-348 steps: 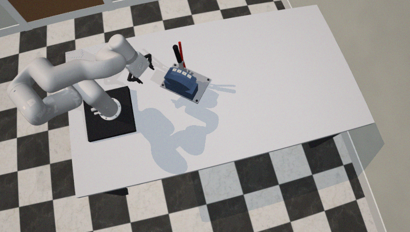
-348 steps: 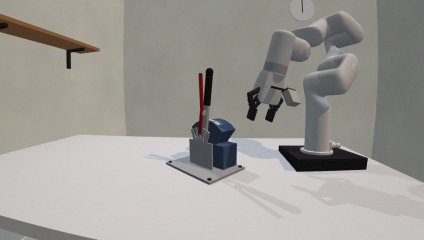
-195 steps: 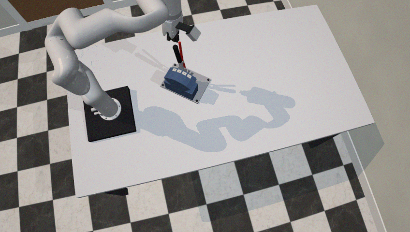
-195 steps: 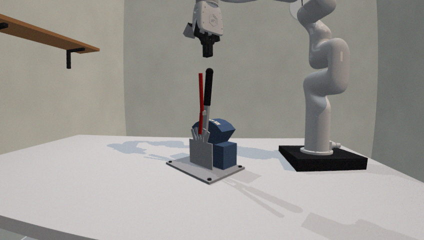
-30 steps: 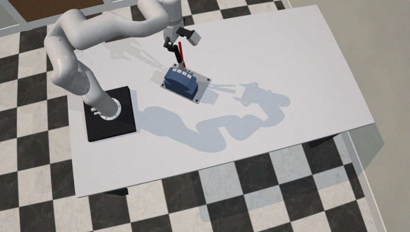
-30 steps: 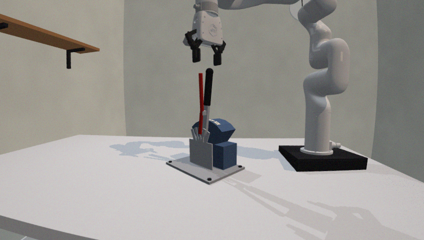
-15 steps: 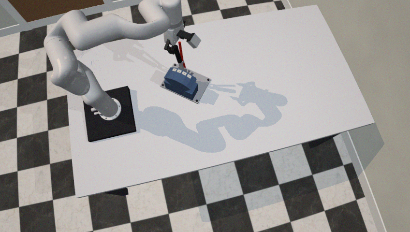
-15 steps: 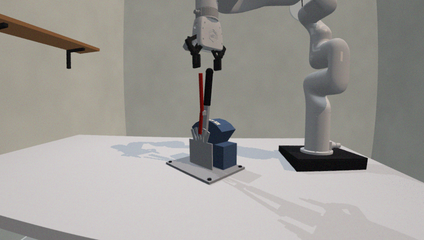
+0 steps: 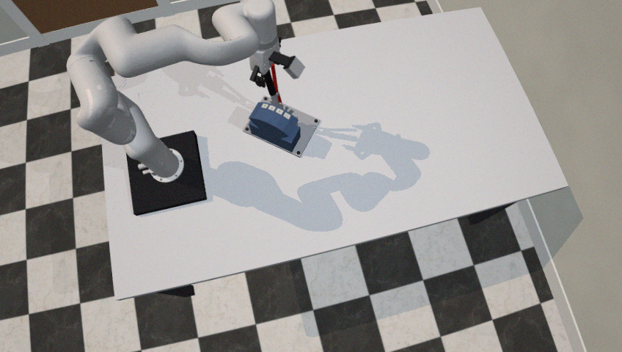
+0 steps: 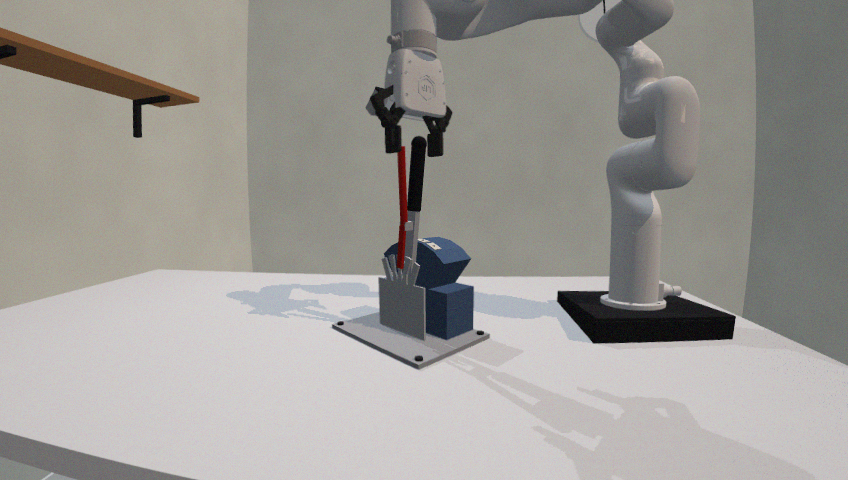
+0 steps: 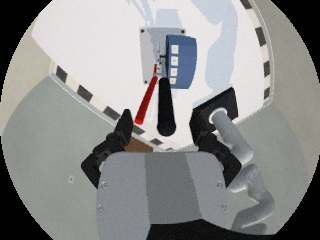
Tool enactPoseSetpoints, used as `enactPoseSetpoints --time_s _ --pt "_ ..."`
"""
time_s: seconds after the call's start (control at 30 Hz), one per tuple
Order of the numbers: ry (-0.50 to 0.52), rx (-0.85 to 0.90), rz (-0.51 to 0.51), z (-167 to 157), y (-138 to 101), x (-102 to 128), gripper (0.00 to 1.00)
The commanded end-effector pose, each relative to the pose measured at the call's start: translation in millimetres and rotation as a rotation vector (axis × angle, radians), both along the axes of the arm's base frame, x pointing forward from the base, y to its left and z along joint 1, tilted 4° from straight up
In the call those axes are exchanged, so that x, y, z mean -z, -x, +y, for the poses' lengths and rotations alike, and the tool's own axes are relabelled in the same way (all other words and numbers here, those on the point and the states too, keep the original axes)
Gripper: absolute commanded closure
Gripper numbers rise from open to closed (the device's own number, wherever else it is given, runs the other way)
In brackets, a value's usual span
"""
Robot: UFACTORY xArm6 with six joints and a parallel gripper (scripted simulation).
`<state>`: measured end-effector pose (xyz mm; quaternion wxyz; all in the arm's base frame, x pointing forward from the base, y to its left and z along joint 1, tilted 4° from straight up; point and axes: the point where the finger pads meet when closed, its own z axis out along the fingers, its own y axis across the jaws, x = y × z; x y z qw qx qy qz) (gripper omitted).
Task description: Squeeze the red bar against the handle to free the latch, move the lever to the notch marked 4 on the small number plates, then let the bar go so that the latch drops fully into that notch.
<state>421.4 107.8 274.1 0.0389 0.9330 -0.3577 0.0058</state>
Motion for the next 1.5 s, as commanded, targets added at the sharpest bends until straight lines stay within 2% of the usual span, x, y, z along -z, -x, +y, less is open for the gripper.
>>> enactPoseSetpoints --time_s 0.0,0.43,1.03,1.07,1.47 --pt "-0.001 0.0 -0.005 -0.3 -0.8 6.1 0.0" --pt "-0.001 0.0 -0.005 -1.1 -0.7 16.3 0.0" --pt "-0.001 0.0 -0.005 -1.1 -0.7 17.2 0.0" --pt "-0.001 0.0 -0.005 -1.1 -0.7 17.2 1.0" --pt "-0.001 0.0 -0.005 -1.1 -0.7 17.2 1.0"
